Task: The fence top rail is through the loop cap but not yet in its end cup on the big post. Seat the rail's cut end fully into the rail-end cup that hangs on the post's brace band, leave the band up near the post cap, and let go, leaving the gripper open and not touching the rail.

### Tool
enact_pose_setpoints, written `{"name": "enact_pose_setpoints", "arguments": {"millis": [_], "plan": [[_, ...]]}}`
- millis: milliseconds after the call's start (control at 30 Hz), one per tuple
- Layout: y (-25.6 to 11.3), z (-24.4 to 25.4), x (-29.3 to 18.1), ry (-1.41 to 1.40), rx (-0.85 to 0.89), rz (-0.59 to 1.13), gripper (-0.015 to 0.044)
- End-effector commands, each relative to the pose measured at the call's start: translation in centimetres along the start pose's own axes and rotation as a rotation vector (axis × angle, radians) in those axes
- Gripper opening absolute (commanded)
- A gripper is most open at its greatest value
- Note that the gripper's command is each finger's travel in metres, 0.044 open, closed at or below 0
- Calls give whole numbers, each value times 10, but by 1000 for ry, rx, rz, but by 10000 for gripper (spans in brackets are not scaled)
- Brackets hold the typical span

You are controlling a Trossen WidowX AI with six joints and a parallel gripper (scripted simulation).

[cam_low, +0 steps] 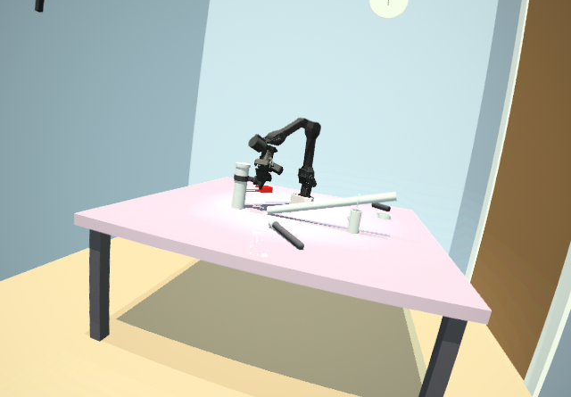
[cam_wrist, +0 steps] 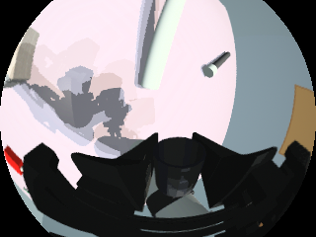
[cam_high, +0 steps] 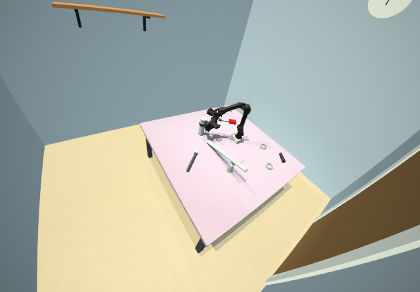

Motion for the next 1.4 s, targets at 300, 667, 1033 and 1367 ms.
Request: {"name": "enact_pose_setpoints", "arguments": {"millis": [300, 667, 1033, 1367], "plan": [[5, -9, 2, 85, 9, 55, 0], [9, -16, 4, 157, 14, 96, 0], [8, -15, 4, 146, 13, 89, 0], [7, -15, 4, 137, 9, 82, 0]]}}
Point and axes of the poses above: the point midway between the two fingers, 35 mm back from their tips, its own y axis out along the fingers, its own z axis across the jaws, x = y × z, the point moved 9 cm from there along -y, back along the fingers, and after that the axes turned 9 degrees about -y, right-handed, at the moved point
